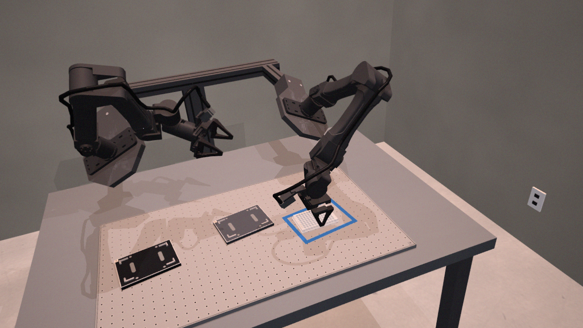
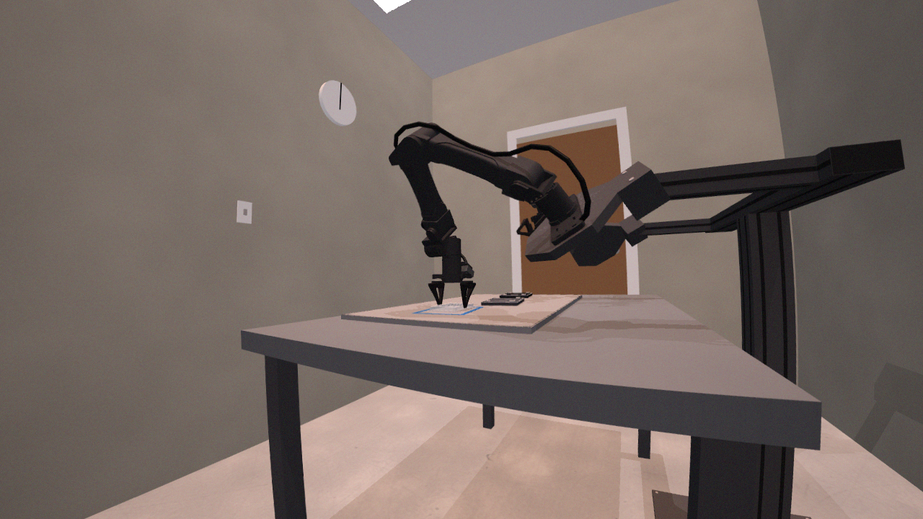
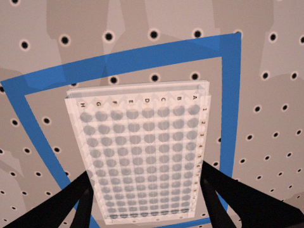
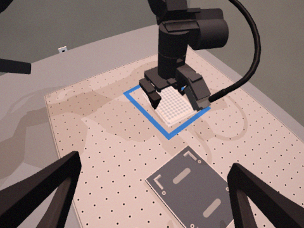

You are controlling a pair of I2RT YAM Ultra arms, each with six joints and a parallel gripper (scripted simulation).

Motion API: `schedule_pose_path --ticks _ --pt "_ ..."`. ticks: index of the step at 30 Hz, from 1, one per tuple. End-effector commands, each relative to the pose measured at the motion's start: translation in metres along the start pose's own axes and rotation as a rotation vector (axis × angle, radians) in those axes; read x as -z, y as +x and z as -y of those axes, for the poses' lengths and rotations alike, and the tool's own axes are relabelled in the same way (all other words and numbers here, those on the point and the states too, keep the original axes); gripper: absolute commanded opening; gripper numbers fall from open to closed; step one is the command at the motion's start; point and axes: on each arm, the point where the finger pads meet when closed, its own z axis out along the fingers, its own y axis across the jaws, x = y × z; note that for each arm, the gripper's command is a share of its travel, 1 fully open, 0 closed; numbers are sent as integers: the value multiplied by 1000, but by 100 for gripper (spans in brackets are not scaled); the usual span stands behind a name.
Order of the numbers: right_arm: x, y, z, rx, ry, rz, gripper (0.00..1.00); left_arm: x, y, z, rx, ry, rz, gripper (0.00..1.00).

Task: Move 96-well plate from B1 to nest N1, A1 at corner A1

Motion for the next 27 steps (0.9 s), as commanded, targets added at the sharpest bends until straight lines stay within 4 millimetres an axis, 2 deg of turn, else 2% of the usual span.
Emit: schedule_pose_path --ticks 1,8,9,10,13,20,24,27 --pt "1 -6 -3 5 -13 23 100 4 -7 -3 -6 -6 27 86" --pt "1 -6 -3 5 -13 23 100 4 -5 -3 -2 -12 29 79" --pt "1 -6 -3 5 -13 23 100 5 -4 -1 -3 -13 29 67" --pt "1 -6 -3 5 -13 23 100 5 -4 -1 -3 -13 29 79" --pt "1 -6 -3 5 -13 23 100 13 -2 3 -9 1 18 79" --pt "1 -6 -3 5 -13 23 100 57 -1 -7 6 -18 16 79" --pt "1 -6 -3 5 -13 23 100 60 -1 -7 6 -18 16 79" --pt "5 9 -9 4 -29 -35 100 60 -1 -6 6 -17 19 79"
